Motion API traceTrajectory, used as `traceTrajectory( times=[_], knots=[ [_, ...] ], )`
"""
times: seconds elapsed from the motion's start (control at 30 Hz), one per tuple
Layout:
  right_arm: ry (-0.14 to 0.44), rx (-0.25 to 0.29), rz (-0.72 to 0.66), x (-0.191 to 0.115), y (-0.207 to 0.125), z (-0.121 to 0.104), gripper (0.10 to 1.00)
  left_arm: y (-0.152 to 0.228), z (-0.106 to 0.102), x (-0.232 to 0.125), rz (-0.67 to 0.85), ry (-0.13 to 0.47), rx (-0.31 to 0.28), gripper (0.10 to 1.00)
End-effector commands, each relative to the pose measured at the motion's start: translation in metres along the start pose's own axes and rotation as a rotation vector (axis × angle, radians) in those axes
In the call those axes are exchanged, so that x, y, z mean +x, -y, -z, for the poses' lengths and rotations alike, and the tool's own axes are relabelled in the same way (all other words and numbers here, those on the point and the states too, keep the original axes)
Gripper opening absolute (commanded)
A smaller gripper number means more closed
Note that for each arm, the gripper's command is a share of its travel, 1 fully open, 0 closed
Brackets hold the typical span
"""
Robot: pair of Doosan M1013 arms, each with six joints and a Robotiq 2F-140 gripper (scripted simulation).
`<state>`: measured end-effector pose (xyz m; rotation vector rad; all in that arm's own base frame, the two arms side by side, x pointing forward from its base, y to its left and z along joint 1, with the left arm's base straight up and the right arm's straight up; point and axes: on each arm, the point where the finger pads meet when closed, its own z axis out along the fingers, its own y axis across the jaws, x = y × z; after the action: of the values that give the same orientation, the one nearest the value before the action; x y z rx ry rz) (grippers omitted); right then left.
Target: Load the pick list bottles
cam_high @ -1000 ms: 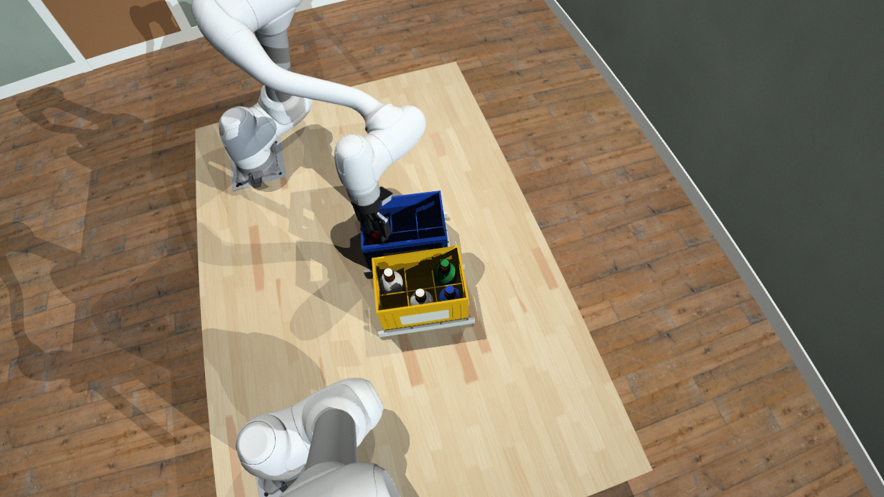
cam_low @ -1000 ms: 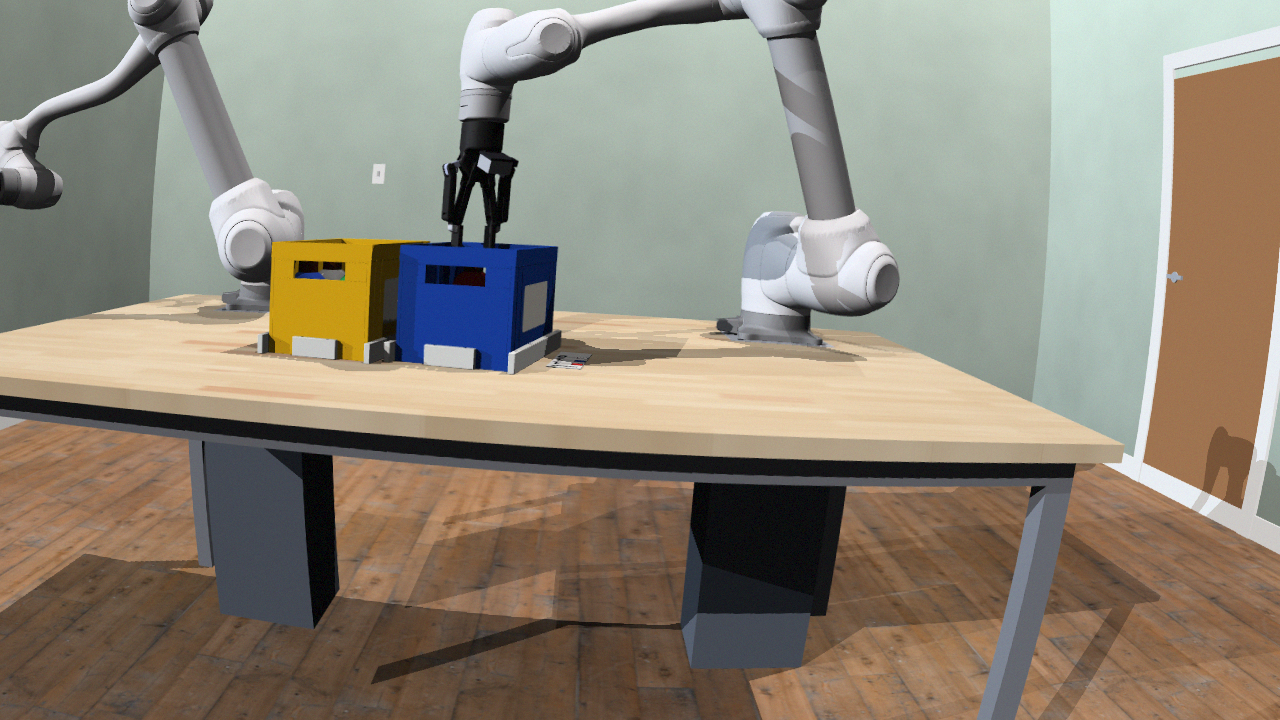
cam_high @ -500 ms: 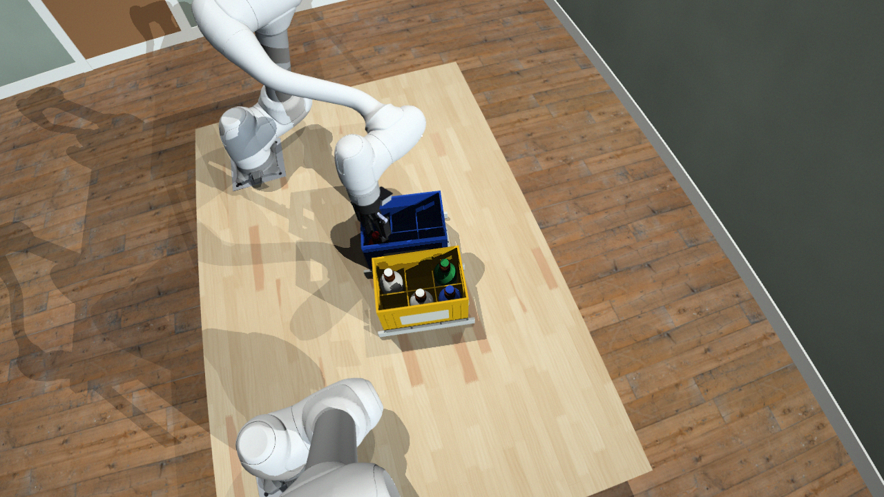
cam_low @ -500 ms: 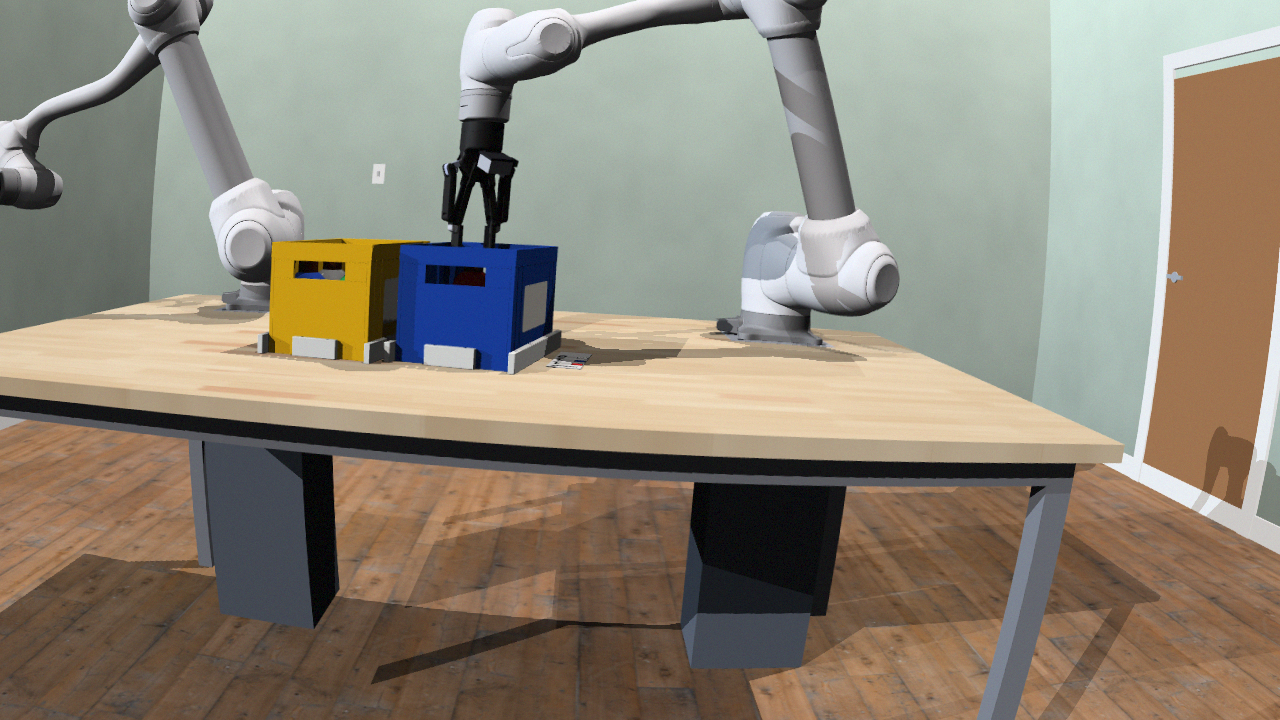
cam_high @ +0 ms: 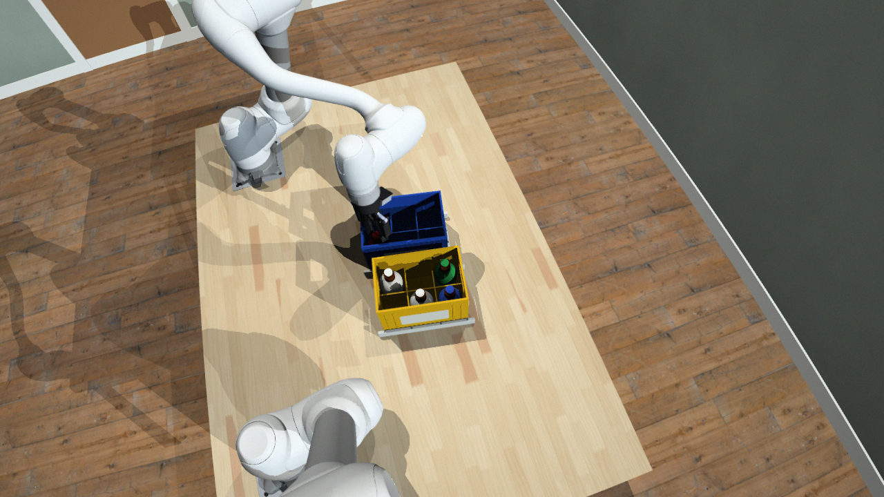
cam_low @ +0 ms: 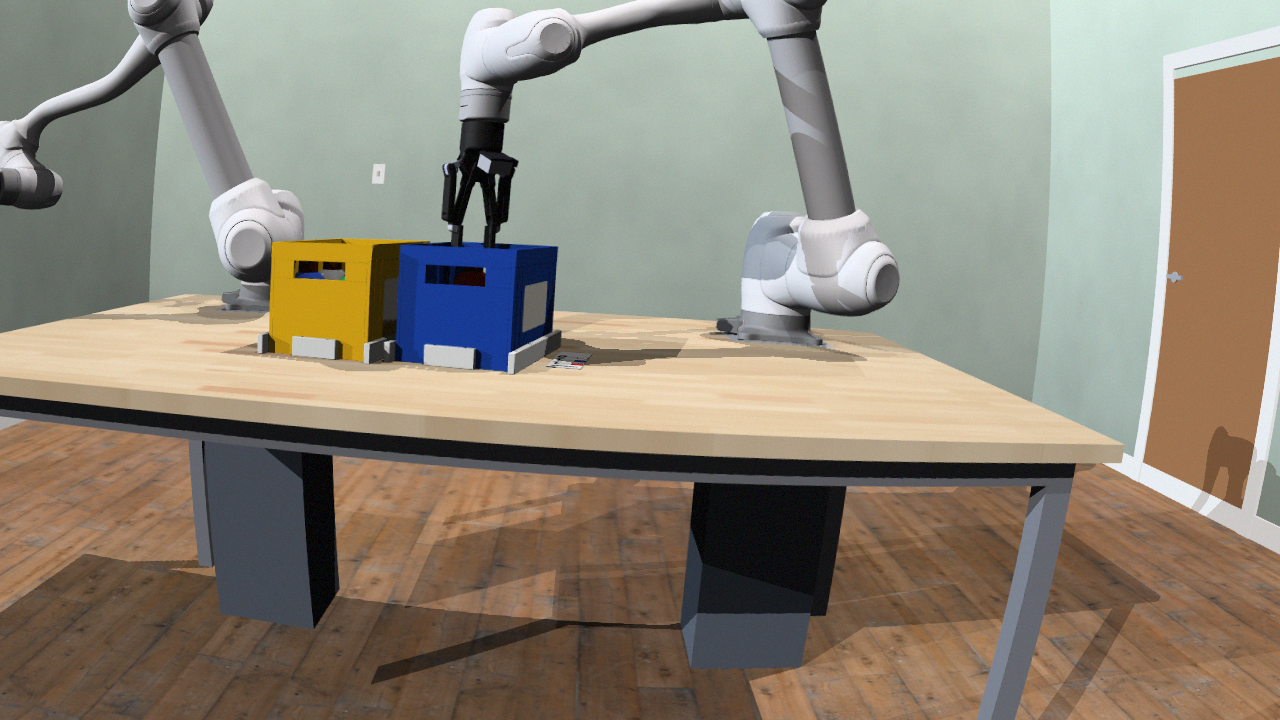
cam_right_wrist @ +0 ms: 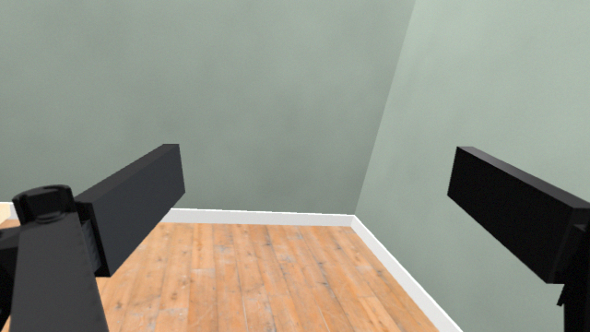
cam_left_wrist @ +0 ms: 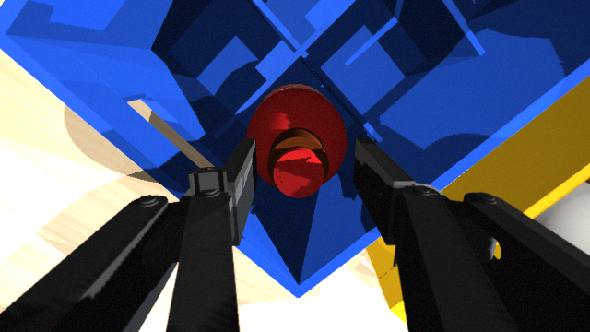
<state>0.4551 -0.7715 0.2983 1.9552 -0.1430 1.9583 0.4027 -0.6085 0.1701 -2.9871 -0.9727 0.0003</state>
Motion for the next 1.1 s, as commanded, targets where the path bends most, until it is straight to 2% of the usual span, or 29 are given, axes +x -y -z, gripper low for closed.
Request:
traceTrajectory(
  times=[0.0,0.37,1.07],
  knots=[
    [-0.001,0.0,0.002,0.001,0.0,0.0,1.0,0.0,0.001,0.0,0.0,0.0,-0.001,0.442],
    [-0.001,0.0,0.002,0.001,0.0,0.0,1.0,0.0,0.001,0.0,0.0,0.0,-0.001,0.442],
    [-0.001,0.0,0.002,0.001,0.0,0.0,1.0,0.0,0.051,0.0,0.0,0.0,-0.001,0.442]
  ],
)
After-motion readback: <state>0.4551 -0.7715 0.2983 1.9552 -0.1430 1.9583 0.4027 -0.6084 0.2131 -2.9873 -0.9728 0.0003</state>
